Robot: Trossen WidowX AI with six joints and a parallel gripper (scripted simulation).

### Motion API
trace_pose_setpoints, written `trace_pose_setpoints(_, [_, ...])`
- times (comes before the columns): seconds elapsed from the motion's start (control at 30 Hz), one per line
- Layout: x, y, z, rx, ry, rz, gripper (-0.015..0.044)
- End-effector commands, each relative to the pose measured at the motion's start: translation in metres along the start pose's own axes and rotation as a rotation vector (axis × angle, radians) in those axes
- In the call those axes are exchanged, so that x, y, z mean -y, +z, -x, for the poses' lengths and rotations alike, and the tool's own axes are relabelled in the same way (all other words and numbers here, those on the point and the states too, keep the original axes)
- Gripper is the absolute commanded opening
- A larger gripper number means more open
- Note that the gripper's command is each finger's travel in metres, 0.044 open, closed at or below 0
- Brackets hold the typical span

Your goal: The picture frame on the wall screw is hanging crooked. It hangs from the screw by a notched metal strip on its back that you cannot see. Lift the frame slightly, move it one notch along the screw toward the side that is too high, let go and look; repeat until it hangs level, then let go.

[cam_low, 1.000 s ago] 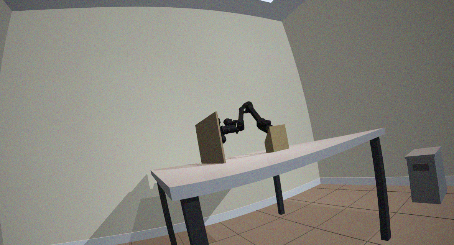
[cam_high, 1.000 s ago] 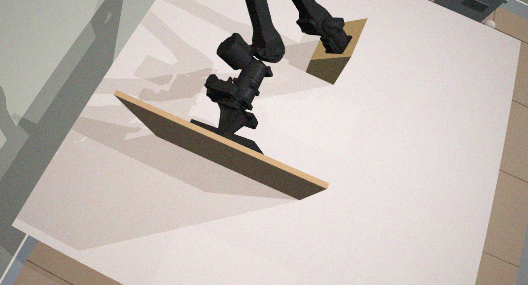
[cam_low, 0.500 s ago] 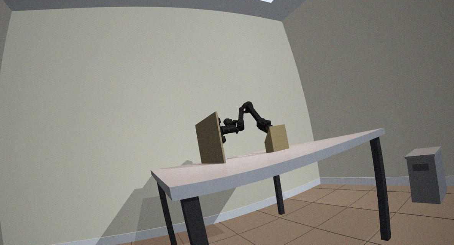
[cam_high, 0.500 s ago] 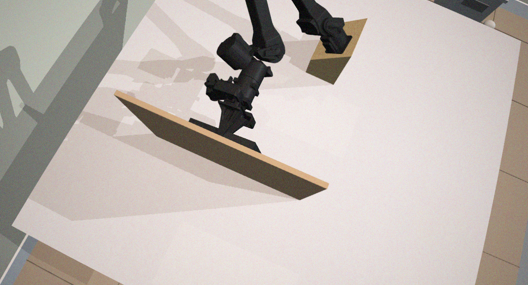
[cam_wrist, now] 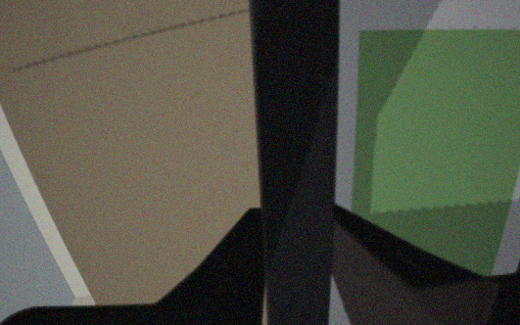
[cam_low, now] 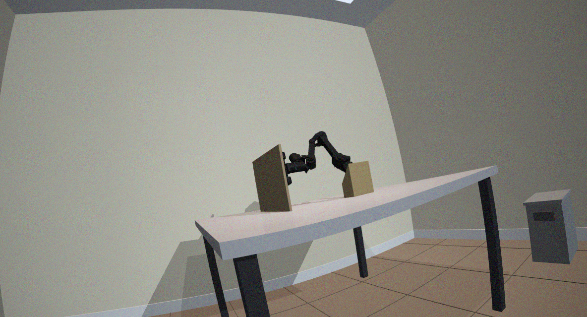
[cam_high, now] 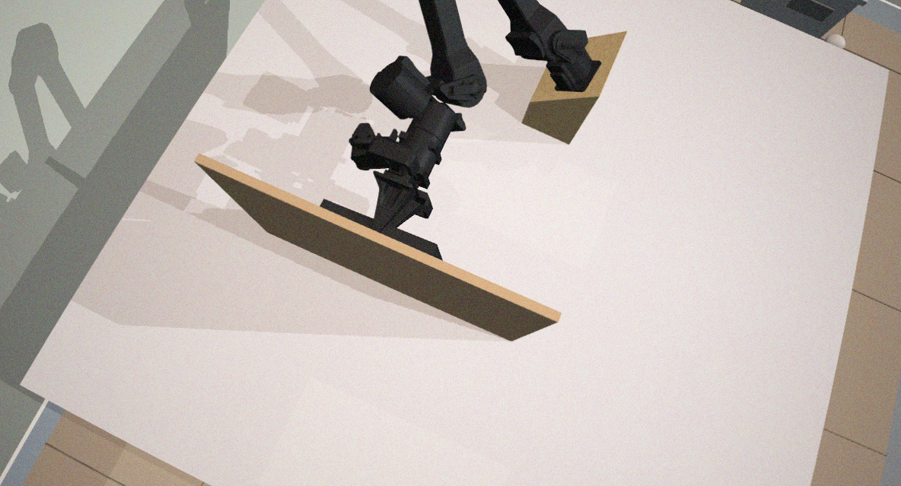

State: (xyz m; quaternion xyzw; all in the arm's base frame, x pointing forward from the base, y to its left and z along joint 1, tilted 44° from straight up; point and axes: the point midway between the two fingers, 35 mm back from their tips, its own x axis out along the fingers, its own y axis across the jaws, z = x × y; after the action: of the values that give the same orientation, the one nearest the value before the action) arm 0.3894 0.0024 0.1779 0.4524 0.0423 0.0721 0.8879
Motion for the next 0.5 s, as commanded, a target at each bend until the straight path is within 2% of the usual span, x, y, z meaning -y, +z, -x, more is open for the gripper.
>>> trace_pose_setpoints(0.0, [-0.0001, 0.0001, 0.0001, 0.003, -0.003, 0.027, 0.0])
trace_pose_setpoints(0.47, [-0.0009, -0.0001, 0.0001, 0.004, -0.002, 0.095, 0.0])
